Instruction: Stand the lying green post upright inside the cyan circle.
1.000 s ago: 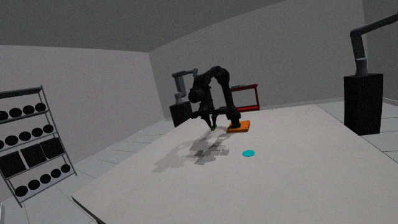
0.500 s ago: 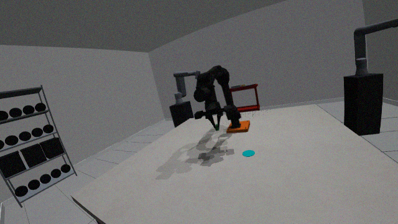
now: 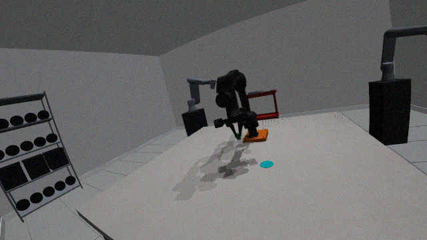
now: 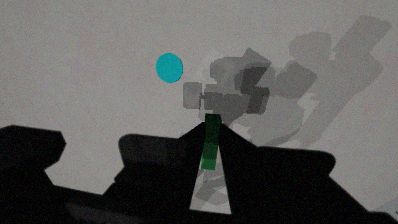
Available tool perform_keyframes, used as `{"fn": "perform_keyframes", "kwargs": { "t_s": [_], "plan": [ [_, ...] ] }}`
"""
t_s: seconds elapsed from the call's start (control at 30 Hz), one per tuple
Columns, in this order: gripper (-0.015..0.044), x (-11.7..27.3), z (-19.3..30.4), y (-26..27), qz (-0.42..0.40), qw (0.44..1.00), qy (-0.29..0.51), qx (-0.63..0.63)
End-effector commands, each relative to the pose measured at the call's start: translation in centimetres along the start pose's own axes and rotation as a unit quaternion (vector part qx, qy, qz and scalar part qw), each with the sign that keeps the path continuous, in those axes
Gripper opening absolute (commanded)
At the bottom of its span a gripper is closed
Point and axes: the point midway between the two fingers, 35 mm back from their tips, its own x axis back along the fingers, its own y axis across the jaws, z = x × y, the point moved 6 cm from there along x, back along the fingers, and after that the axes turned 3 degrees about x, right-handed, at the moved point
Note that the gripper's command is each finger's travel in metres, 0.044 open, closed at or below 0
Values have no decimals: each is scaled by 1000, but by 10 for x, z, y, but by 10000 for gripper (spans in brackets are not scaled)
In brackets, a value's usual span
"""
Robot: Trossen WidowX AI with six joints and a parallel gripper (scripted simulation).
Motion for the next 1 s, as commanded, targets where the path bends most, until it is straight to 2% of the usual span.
{"fn": "perform_keyframes", "kwargs": {
  "t_s": [0.0,0.97],
  "plan": [
    [23,0,-5,5,1,1000,4,25],
    [23,4,-47,57,-2,975,6,221]
  ]
}}
